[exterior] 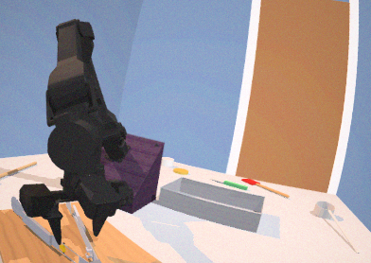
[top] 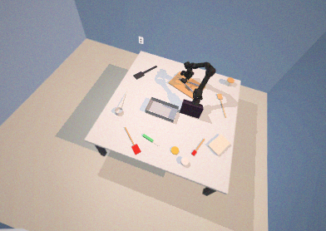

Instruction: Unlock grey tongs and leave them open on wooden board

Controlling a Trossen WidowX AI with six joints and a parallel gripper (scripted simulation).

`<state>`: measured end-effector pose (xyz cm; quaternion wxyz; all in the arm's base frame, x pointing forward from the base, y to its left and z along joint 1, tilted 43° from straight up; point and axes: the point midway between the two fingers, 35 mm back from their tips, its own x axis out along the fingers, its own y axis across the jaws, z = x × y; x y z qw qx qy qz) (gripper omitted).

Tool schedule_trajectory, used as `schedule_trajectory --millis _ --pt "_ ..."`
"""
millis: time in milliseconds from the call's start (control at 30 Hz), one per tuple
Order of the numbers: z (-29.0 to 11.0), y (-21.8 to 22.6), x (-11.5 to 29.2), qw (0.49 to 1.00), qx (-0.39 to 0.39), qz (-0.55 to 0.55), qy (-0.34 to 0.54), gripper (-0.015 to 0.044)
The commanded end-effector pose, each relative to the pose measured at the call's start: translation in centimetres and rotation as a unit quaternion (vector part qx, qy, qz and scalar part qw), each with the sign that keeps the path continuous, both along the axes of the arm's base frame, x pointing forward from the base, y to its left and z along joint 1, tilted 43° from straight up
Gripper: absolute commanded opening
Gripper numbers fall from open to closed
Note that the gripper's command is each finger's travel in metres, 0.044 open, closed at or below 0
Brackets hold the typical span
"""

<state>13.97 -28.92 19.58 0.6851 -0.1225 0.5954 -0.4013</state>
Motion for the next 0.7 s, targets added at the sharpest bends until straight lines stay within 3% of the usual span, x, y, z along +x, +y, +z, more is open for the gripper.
schedule_trajectory --millis 0,233,667 --pt "0.0 0.0 0.0 1.000 0.000 0.000 0.000 0.0440" --pt "-0.6 1.4 1.1 1.000 0.011 -0.002 -0.004 0.0440" --pt "-3.8 13.7 6.0 1.000 0.021 -0.002 0.003 0.0440"
